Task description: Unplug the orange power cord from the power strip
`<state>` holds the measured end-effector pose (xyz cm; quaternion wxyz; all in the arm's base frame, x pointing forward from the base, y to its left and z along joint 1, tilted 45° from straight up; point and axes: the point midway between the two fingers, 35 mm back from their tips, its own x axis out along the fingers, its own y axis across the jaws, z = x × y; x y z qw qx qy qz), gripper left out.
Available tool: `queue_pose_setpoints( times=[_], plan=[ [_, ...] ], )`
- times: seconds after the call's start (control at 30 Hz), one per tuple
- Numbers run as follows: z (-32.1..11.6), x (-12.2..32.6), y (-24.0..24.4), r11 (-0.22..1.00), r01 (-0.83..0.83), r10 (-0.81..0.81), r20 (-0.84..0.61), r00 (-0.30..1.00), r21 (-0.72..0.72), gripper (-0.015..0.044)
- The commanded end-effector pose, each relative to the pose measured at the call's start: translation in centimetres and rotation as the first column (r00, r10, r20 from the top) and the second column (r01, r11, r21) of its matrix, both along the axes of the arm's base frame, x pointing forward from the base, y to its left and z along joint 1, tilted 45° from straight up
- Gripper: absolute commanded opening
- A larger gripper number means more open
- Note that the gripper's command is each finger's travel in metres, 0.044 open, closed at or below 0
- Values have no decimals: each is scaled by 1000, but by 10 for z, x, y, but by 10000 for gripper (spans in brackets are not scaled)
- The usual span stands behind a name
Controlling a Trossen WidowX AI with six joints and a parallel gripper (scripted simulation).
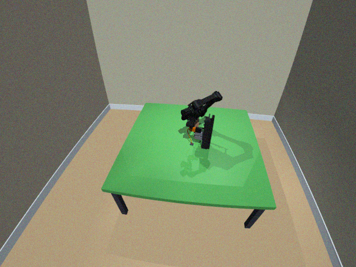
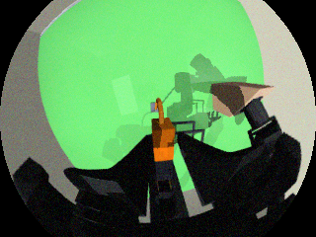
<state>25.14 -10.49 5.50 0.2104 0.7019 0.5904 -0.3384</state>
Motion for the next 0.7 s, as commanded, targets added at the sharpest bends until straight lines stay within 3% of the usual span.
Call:
queue_pose_setpoints(
  times=[0.0, 0.27, 0.4, 0.67],
  plan=[
    [1, 1, 1, 1000, 5, -5, 0, 1000, 2, 236],
    [-11, -4, -18, 1000, 6, -6, -1, 1000, -1, 440],
    [-30, -14, -47, 1000, 5, -5, 0, 1000, -2, 440],
    [-31, -14, -49, 1000, 5, -5, 0, 1000, -2, 440]
  ],
)
